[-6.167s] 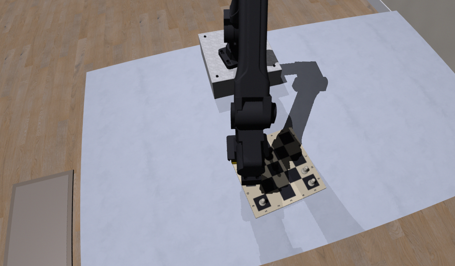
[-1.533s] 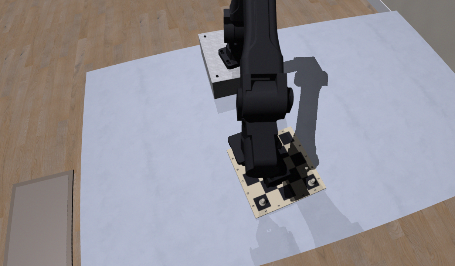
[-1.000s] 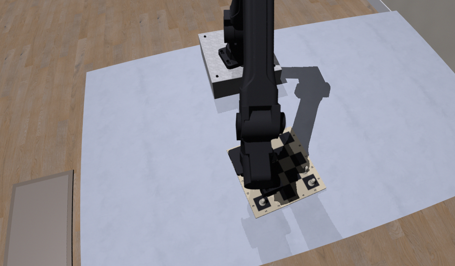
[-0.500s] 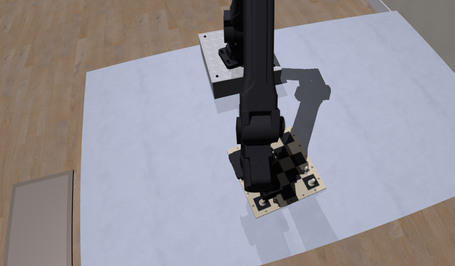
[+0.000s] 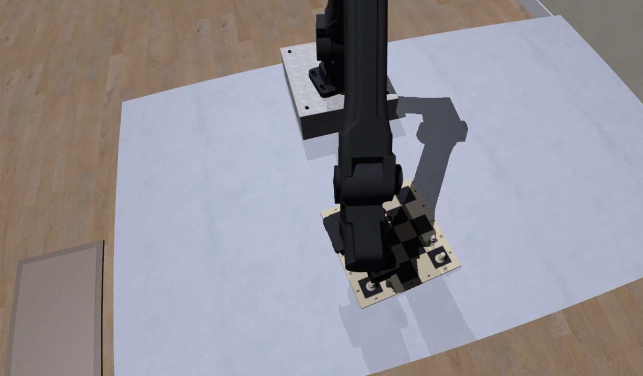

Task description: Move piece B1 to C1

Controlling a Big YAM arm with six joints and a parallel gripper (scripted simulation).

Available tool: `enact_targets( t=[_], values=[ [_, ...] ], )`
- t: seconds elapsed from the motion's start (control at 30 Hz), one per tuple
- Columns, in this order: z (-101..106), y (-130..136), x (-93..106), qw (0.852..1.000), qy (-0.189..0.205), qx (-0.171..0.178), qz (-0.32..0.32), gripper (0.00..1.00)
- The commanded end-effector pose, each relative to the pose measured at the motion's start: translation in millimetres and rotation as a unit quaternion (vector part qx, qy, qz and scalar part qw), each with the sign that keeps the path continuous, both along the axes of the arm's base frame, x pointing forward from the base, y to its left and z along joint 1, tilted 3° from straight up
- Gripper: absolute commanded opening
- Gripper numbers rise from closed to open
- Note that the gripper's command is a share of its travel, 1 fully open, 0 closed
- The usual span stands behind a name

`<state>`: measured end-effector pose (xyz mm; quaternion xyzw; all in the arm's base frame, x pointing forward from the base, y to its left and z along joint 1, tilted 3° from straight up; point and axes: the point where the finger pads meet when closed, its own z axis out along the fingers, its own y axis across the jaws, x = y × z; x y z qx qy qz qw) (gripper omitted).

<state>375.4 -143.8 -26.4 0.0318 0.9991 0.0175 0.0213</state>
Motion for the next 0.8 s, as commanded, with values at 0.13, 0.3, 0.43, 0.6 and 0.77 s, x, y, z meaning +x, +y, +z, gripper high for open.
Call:
enact_targets(
  t=[0.13, 0.3, 0.43, 0.6, 0.77],
  values=[
    [10.6, 0.5, 15.1, 1.0, -0.021, -0.007, 0.002, 0.0],
    [10.6, 0.5, 15.1, 1.0, -0.021, -0.007, 0.002, 0.0],
    [10.6, 0.5, 15.1, 1.0, -0.021, -0.007, 0.002, 0.0],
    [9.5, 0.6, 14.9, 1.0, -0.02, -0.007, 0.002, 0.0],
    [5.6, 1.2, 13.5, 1.0, -0.017, -0.006, 0.002, 0.0]
  ],
)
